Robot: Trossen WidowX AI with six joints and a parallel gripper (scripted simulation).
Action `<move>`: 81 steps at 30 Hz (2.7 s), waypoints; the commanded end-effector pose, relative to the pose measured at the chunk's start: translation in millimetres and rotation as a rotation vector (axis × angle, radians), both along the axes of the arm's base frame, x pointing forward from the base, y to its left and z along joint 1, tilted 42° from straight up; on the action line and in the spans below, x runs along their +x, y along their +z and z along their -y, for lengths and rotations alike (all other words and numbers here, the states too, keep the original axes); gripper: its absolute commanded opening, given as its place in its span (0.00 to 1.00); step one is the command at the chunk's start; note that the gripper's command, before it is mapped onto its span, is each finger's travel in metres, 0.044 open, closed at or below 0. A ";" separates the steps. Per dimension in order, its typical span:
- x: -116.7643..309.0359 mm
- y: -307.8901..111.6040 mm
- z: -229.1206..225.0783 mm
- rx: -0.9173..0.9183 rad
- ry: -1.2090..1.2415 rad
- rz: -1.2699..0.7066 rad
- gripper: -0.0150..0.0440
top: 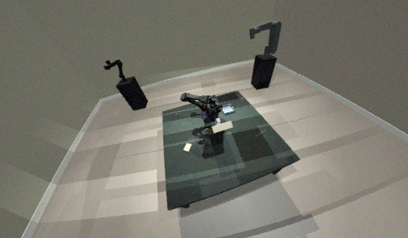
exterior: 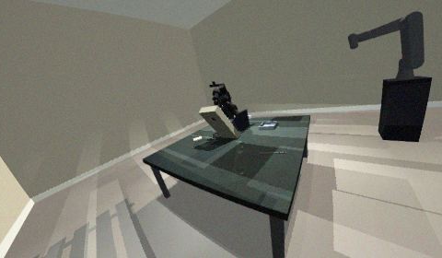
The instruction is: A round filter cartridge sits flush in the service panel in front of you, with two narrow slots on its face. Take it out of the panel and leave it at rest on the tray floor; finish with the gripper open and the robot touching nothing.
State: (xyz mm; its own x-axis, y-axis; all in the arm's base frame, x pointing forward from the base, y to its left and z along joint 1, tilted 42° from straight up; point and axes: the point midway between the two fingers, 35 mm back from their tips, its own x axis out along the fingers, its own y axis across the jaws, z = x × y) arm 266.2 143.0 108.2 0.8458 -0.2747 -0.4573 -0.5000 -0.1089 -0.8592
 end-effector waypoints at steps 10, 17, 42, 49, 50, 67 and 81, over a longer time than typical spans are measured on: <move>-9.9 -11.0 13.9 0.015 -0.002 0.014 0.25; -19.4 -26.8 29.3 0.015 -0.002 0.014 0.25; -31.1 -44.0 47.3 0.014 -0.002 0.014 0.42; -2.4 0.6 3.1 0.015 -0.002 0.014 0.42; -0.4 4.3 -0.2 0.015 -0.002 0.014 0.42; -7.8 51.9 -42.1 0.117 -0.076 0.018 0.78; -36.6 -29.6 39.4 0.676 -0.833 0.113 0.77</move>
State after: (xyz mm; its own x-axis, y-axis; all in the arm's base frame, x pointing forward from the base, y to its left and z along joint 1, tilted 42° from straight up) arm 246.6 135.3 109.7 0.6816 -0.4123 -0.6046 -0.3157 0.5797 -0.7512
